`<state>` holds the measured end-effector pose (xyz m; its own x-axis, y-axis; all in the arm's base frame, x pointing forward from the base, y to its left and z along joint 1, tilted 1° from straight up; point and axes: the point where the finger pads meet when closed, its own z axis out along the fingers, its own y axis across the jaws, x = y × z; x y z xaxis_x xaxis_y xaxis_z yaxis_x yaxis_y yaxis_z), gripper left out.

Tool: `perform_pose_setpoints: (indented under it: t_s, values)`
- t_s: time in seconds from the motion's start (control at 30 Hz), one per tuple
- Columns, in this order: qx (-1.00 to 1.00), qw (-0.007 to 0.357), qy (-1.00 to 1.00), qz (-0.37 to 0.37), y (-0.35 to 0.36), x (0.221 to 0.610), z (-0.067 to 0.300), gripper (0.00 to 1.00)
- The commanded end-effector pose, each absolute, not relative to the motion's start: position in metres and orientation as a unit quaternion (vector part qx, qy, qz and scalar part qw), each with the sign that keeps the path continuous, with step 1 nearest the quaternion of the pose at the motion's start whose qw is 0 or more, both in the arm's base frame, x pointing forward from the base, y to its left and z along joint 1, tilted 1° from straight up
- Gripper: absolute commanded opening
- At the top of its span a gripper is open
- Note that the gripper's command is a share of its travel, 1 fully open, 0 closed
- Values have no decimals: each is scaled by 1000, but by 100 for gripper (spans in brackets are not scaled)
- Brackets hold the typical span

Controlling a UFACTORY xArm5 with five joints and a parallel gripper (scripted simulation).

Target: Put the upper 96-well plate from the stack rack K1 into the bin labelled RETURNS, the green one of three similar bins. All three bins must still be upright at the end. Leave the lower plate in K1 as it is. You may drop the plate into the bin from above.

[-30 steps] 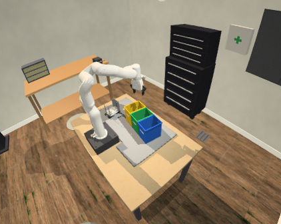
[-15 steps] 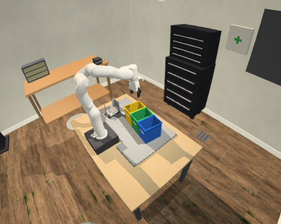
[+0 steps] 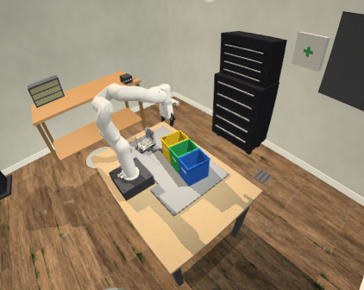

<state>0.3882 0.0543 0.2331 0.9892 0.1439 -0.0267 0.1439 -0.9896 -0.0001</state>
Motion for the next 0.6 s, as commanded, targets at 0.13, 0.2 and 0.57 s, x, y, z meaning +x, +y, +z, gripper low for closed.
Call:
perform_pose_setpoints:
  t_s: [0.13, 0.2, 0.57]
  values:
    - [997, 2, 71, -10, 90, 373, 225, 100]
    - [997, 2, 71, -10, 99, 368, 223, 100]
    - [997, 3, 71, -10, 138, 349, 212, 100]
